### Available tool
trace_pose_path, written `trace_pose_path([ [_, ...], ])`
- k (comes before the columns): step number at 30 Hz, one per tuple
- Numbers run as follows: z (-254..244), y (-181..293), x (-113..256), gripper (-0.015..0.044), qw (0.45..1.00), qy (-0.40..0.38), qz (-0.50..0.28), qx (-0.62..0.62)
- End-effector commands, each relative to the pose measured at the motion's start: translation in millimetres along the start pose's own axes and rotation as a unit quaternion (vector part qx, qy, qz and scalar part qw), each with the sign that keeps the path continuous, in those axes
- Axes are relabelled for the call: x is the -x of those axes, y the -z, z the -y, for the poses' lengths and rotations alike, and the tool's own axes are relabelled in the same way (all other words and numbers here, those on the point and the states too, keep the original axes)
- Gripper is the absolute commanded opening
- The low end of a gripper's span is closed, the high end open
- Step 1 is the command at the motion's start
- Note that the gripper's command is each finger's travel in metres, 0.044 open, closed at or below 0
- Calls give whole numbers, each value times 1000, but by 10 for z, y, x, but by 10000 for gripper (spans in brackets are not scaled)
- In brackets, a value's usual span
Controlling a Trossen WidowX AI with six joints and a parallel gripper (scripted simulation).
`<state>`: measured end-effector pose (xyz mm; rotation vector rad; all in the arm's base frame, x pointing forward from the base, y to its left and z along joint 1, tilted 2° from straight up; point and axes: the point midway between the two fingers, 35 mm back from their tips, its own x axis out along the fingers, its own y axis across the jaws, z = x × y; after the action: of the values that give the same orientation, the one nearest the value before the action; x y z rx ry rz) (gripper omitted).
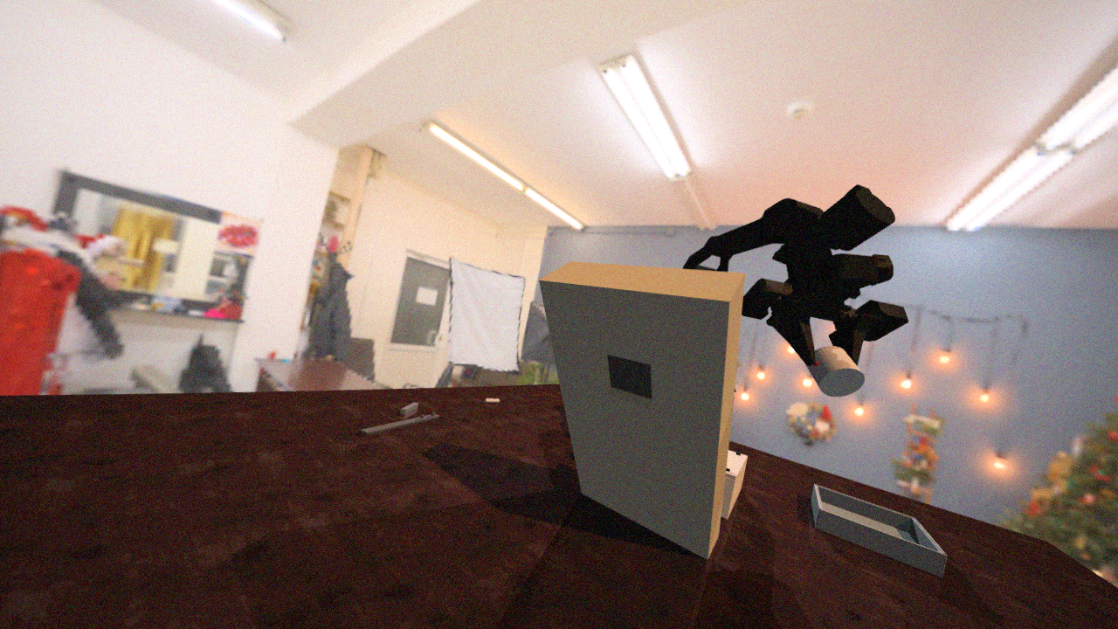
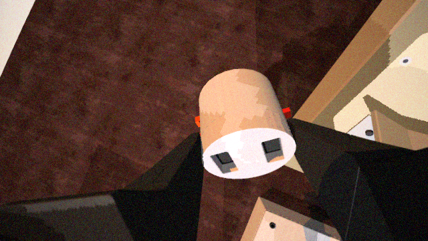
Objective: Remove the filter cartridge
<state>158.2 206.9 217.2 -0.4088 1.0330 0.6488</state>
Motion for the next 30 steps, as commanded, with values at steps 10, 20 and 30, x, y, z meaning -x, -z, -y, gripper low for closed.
trace_pose_path([
  [10, -715, 100, 133, 0, 980, -99, 10, 172],
  [20, -1053, 229, 229, 0, 955, -147, 15, 256],
  [30, -1348, 466, 86, 0, 937, -175, 15, 303],
])
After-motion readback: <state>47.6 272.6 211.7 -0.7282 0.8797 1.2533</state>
